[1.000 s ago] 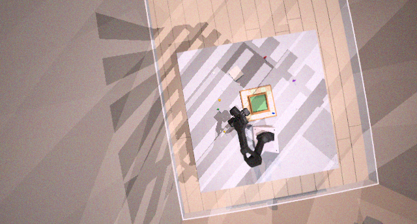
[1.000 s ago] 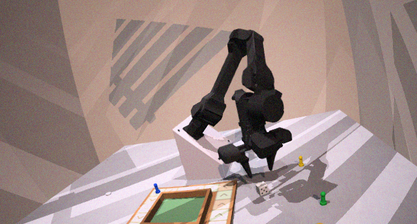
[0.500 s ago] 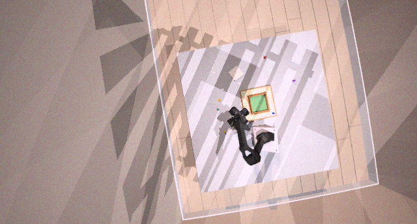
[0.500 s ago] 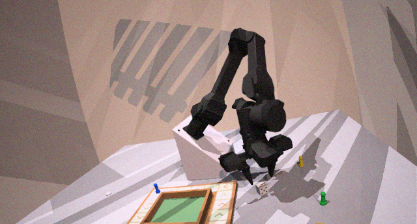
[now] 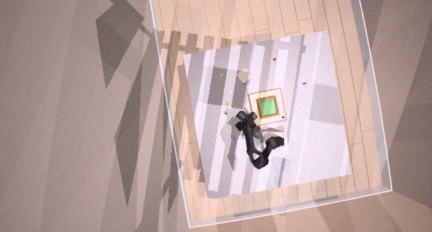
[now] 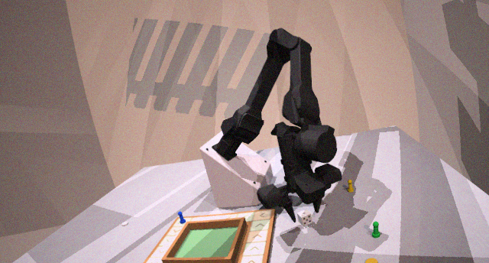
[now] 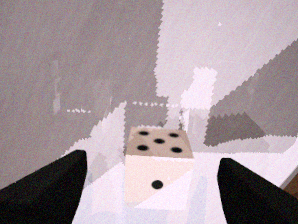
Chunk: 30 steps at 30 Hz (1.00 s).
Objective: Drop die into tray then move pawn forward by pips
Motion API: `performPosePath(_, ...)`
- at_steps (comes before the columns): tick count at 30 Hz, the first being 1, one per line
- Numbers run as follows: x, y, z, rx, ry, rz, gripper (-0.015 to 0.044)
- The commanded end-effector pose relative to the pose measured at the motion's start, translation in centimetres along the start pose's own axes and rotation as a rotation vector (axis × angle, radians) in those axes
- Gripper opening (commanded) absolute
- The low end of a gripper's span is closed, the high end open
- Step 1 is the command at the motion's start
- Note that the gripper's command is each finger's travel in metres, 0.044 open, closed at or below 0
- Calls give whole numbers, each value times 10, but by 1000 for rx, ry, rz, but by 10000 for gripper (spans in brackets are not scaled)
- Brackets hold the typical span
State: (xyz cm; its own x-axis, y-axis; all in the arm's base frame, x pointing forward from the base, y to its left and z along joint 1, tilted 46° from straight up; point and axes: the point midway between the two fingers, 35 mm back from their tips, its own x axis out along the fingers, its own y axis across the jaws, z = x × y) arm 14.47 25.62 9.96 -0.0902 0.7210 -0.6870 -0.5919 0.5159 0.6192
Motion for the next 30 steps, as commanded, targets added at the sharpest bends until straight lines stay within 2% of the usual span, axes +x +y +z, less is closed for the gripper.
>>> performPosePath(1,7,-2,-3,8,6,-5,275)
performPosePath(2,7,-2,-3,8,6,-5,275)
performPosePath(8,7,-2,-3,8,6,-5,118)
performPosePath(15,7,-2,-3,8,6,-5,71)
performPosePath(18,4,-3,-3,7,6,-8,0)
performPosePath(30,-50,-16,1,2,21,-28,0)
